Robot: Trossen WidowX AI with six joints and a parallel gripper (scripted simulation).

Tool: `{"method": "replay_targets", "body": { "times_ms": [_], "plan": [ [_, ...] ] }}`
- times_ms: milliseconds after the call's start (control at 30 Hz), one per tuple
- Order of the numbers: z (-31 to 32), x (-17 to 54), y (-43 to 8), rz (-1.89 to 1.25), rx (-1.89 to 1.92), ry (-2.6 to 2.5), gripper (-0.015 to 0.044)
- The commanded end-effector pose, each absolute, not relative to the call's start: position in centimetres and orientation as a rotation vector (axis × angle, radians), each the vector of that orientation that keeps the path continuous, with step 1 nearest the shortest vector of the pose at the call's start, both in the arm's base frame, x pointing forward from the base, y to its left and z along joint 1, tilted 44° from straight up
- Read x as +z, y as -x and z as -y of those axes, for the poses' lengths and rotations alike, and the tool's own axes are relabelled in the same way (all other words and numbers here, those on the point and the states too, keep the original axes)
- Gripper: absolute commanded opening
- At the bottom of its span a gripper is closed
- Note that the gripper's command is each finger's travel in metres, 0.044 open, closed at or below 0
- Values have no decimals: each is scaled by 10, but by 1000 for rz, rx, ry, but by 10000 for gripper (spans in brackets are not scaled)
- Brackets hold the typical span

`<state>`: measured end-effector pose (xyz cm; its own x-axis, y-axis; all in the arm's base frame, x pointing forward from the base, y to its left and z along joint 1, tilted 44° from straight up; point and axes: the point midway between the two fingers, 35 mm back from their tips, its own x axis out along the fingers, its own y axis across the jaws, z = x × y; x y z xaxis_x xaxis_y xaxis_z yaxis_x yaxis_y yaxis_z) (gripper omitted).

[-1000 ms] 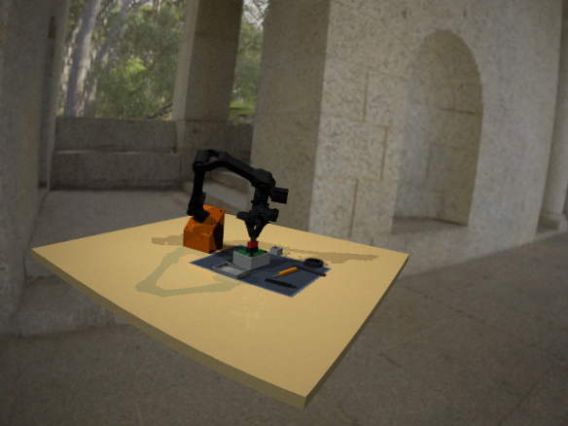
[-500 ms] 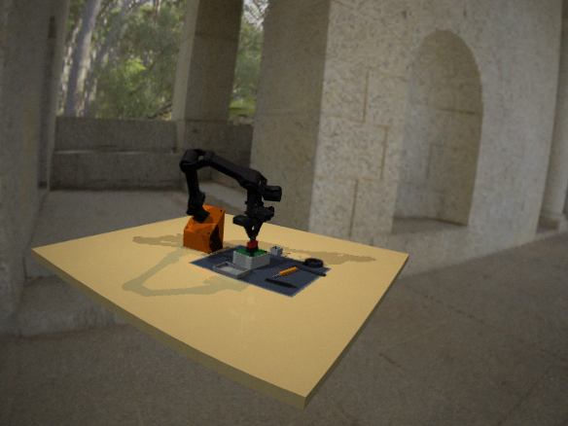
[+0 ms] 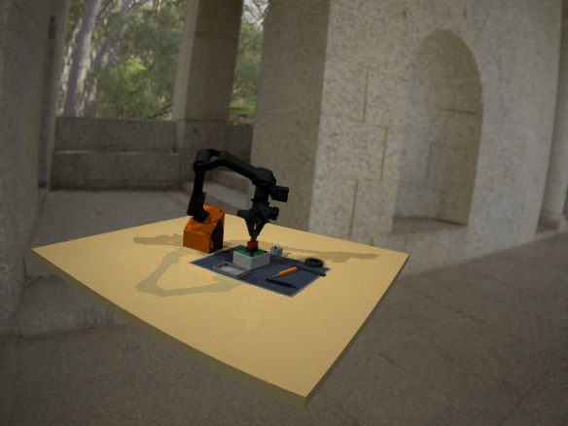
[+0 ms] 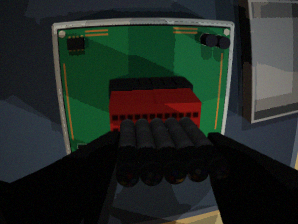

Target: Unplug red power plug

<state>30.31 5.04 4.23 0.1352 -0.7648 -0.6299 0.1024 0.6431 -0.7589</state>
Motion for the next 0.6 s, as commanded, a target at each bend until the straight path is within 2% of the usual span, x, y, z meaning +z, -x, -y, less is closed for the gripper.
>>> {"method": "replay_targets", "body": {
  "times_ms": [0,333,567],
  "plan": [
    [-60,47,-302,-1287,-651,648,0],
    [-47,63,-300,-1340,-454,484,0],
    [-54,58,-301,-1319,-538,555,0]
  ]
}}
